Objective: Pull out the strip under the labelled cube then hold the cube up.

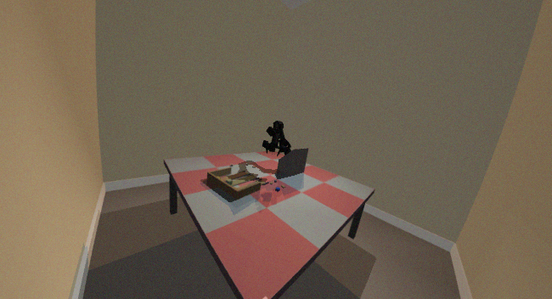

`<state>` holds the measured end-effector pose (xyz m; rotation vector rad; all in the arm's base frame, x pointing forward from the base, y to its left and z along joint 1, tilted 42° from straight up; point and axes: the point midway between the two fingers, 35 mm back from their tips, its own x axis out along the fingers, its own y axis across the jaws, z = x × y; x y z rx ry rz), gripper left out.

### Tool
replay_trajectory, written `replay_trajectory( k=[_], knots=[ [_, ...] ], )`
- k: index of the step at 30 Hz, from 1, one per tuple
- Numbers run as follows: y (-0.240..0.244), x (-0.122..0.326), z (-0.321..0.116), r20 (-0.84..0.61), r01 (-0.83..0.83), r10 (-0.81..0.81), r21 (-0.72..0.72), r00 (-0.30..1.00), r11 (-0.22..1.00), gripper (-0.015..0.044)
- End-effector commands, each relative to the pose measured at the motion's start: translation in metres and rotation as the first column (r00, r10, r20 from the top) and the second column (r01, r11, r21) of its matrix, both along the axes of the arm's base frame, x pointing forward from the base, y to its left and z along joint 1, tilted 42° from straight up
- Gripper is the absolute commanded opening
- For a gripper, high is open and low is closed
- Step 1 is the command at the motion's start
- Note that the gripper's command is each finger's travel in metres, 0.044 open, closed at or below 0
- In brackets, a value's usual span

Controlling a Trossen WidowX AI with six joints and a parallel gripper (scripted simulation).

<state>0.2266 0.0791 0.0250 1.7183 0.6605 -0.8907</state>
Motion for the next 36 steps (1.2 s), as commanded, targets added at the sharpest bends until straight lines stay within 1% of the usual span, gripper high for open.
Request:
replay_trajectory(
  k=[1, 2, 4, 6, 8, 10, 13, 15, 17, 19, 21, 24, 26, 29, 30, 36],
  knots=[
    [0.000, 0.001, 0.000, 0.003, -0.012, 0.012, -0.010, 1.000, 1.000, 0.0400],
    [0.000, 0.003, 0.000, 0.012, -0.046, 0.046, -0.042, 0.999, 0.998, 0.0400],
    [0.000, 0.010, 0.001, 0.033, -0.167, 0.174, -0.162, 0.984, 0.973, 0.0400],
    [0.000, 0.018, 0.002, 0.033, -0.286, 0.309, -0.299, 0.950, 0.910, 0.0400],
    [-0.001, 0.026, 0.003, 0.008, -0.386, 0.432, -0.432, 0.902, 0.815, 0.0400],
    [-0.001, 0.033, 0.005, -0.041, -0.466, 0.536, -0.553, 0.843, 0.691, 0.0400],
    [-0.002, 0.043, 0.007, -0.154, -0.548, 0.651, -0.699, 0.744, 0.460, 0.0400],
    [-0.002, 0.049, 0.009, -0.250, -0.578, 0.694, -0.765, 0.675, 0.286, 0.0400],
    [-0.003, 0.054, 0.010, -0.357, -0.590, 0.710, -0.801, 0.608, 0.103, 0.0400],
    [-0.003, 0.059, 0.012, -0.469, -0.588, 0.696, -0.805, 0.544, -0.083, 0.0400],
    [-0.004, 0.064, 0.014, -0.581, -0.574, 0.653, -0.776, 0.486, -0.263, 0.0400],
    [-0.005, 0.069, 0.017, -0.736, -0.537, 0.538, -0.672, 0.410, -0.510, 0.0400],
    [-0.006, 0.073, 0.019, -0.819, -0.508, 0.438, -0.574, 0.371, -0.642, 0.0400],
    [-0.007, 0.075, 0.020, -0.892, -0.473, 0.309, -0.439, 0.329, -0.764, 0.0400],
    [-0.008, 0.076, 0.021, -0.903, -0.466, 0.283, -0.412, 0.322, -0.783, 0.0400],
    [-0.008, 0.076, 0.021, -0.906, -0.464, 0.276, -0.404, 0.320, -0.788, 0.0400]
  ],
)
